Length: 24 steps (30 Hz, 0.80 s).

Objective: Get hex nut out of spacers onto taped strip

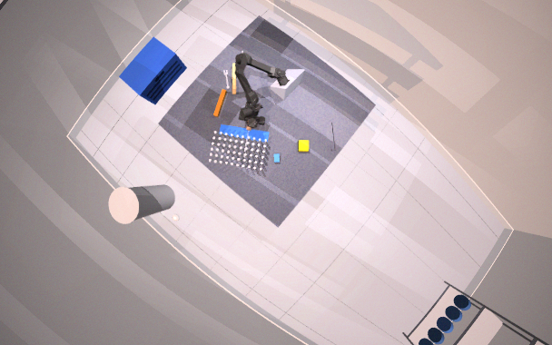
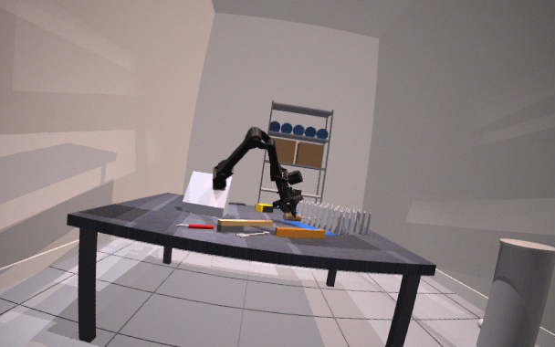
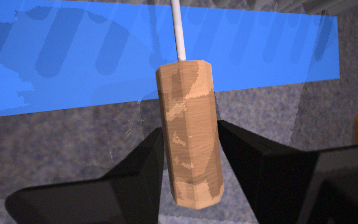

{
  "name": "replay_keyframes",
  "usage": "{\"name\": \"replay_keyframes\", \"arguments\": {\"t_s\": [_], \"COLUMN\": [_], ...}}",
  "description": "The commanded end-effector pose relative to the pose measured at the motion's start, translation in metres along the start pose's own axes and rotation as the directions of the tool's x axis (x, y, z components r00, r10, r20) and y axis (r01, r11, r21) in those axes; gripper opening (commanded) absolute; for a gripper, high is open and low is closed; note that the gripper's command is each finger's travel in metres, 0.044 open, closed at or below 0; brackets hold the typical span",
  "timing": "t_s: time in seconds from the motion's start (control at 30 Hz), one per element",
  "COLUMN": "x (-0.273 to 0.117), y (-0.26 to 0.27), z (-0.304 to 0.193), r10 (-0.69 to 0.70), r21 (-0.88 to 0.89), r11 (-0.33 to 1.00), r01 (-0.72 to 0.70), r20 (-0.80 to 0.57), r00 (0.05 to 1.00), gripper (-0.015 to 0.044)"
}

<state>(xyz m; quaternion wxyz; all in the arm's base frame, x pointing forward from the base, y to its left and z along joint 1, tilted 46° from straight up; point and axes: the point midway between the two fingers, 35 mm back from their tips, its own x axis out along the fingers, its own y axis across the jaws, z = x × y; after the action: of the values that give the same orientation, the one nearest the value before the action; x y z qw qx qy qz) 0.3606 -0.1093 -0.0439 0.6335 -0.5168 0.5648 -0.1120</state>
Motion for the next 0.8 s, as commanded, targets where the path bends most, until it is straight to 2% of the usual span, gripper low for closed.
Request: {"name": "replay_keyframes", "arguments": {"t_s": [0.0, 0.77], "x": [0.000, 0.005], "y": [-0.001, 0.000], "z": [0.006, 0.019], "r10": [-0.004, -0.004], "r21": [0.005, 0.006], "r11": [1.000, 1.000], "r01": [0.004, 0.004], "r20": [0.005, 0.006], "r00": [1.000, 1.000], "gripper": [0.0000, 0.0000]}}
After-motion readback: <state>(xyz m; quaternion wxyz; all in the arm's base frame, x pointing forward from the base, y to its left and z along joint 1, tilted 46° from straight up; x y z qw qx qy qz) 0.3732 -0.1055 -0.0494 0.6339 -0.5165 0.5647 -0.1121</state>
